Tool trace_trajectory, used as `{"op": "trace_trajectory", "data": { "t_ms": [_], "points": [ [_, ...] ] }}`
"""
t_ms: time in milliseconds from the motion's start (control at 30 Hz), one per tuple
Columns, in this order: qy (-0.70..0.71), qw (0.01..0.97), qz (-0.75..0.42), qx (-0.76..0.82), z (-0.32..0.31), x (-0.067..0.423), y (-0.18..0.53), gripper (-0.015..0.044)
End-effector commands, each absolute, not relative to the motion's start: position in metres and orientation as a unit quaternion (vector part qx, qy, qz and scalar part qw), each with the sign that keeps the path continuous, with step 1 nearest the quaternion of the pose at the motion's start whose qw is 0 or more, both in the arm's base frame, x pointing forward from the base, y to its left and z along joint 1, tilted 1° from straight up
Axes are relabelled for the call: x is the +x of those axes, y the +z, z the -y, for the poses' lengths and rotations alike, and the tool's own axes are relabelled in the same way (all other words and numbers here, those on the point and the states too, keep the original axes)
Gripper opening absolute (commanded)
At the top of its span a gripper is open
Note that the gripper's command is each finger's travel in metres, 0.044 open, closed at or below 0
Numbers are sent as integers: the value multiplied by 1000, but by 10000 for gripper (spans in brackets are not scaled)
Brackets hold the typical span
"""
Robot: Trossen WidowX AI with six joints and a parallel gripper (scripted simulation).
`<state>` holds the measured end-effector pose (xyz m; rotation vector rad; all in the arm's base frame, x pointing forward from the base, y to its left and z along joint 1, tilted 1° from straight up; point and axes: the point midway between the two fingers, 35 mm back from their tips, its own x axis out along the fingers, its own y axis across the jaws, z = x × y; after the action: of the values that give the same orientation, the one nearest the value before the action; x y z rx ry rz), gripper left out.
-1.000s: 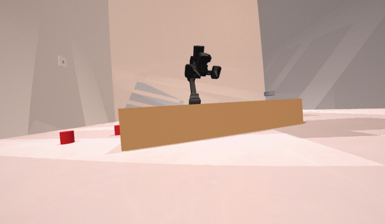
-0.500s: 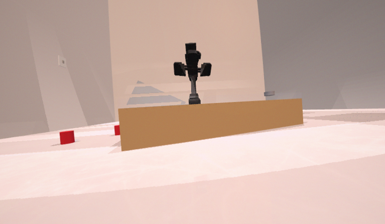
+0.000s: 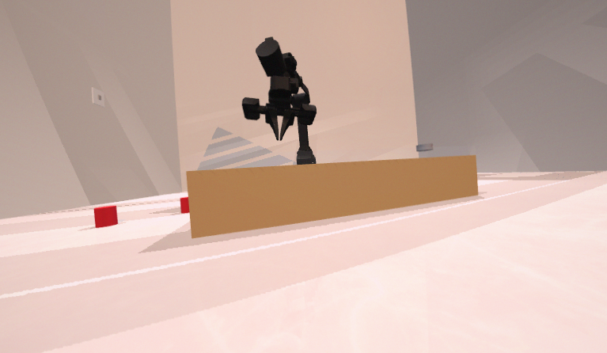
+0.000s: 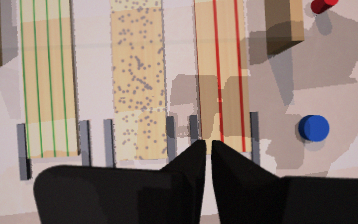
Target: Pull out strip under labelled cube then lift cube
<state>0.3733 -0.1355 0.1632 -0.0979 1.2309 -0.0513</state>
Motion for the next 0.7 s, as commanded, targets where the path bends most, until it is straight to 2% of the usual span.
{"op": "trace_trajectory", "data": {
  "t_ms": [0, 167, 667],
  "points": [
    [5, 766, -641, -44, 160, 378, 134, 0],
    [37, 723, -689, -35, 179, 381, 108, 0],
    [38, 721, -691, -35, 181, 384, 92, 0]
  ]
}}
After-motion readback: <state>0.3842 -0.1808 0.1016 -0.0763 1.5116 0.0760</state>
